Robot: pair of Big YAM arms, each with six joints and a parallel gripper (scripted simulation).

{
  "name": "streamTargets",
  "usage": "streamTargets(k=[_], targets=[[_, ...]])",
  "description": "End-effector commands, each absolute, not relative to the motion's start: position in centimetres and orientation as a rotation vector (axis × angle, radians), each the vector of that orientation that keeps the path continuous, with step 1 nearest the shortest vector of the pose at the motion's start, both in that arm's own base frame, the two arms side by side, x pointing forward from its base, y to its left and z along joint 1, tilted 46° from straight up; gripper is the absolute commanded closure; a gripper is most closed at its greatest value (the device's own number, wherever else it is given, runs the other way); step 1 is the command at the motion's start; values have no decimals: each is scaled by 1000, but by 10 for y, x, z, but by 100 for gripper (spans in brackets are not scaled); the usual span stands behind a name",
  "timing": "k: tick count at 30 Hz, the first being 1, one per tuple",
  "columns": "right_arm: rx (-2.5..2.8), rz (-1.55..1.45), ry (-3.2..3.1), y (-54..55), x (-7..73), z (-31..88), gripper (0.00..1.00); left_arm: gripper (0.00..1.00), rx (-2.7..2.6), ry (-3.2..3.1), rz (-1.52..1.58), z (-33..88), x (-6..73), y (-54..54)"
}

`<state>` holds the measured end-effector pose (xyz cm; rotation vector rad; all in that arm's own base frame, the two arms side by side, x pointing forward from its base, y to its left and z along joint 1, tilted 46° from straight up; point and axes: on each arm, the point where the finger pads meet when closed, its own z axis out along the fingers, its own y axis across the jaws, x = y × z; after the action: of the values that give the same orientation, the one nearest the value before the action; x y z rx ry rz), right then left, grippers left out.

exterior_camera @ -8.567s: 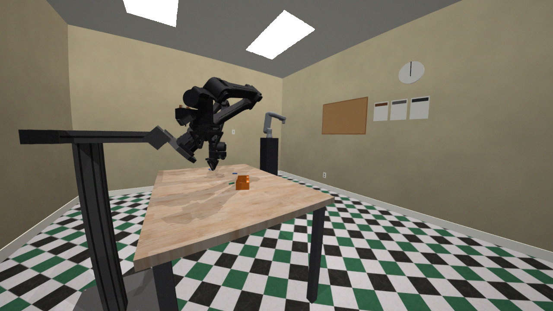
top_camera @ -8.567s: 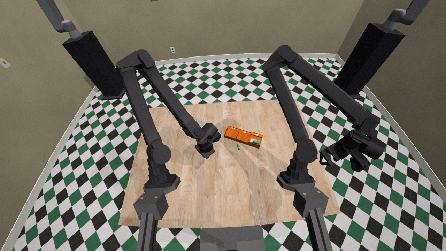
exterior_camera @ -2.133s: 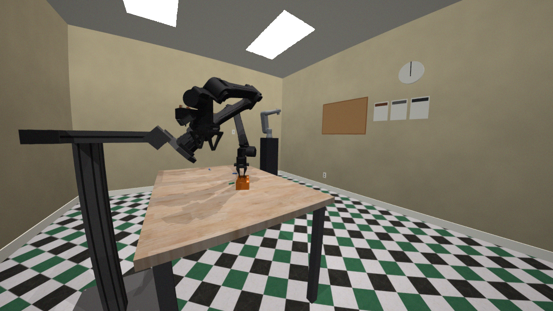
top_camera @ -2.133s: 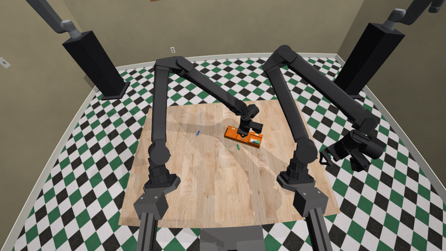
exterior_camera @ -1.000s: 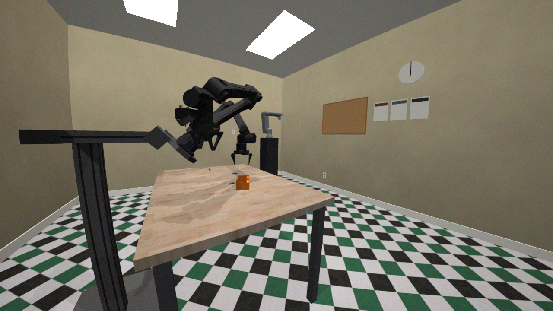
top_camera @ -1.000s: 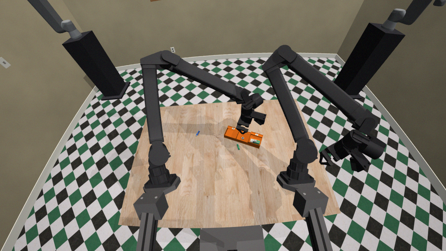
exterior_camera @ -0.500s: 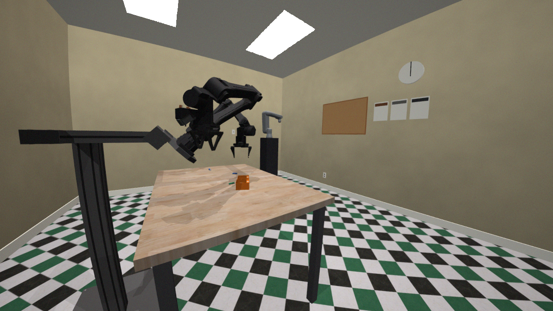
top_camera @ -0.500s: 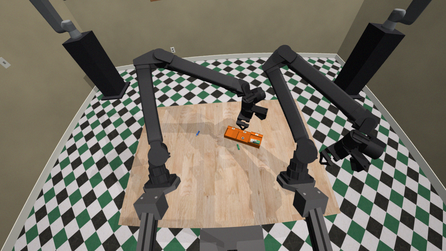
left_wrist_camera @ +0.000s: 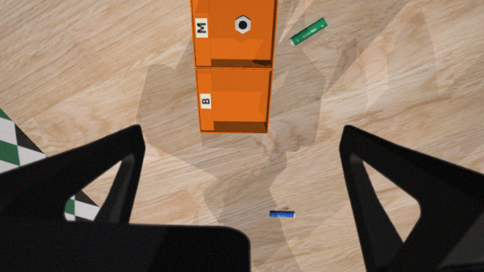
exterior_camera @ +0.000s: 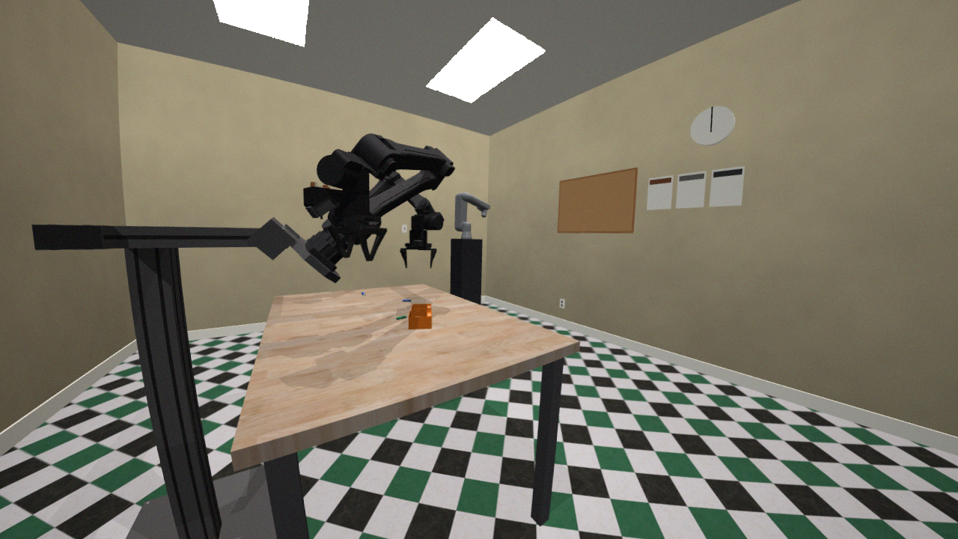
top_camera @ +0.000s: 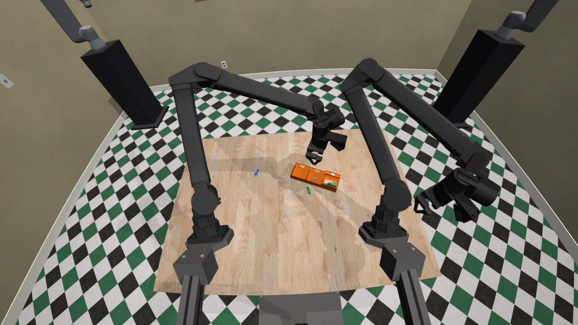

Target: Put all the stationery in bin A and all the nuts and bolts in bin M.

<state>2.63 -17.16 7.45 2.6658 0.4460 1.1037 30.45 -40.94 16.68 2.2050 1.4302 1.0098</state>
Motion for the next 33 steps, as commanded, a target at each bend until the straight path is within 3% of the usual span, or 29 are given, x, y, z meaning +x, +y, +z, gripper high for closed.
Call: streamTargets(k=[1, 33], targets=[[2663, 1085, 419, -183, 17, 83, 0, 0, 2185, 1430, 998, 175, 305, -417], [2663, 1085, 419, -183, 17, 83, 0, 0, 2185, 1430, 998, 175, 304, -419]])
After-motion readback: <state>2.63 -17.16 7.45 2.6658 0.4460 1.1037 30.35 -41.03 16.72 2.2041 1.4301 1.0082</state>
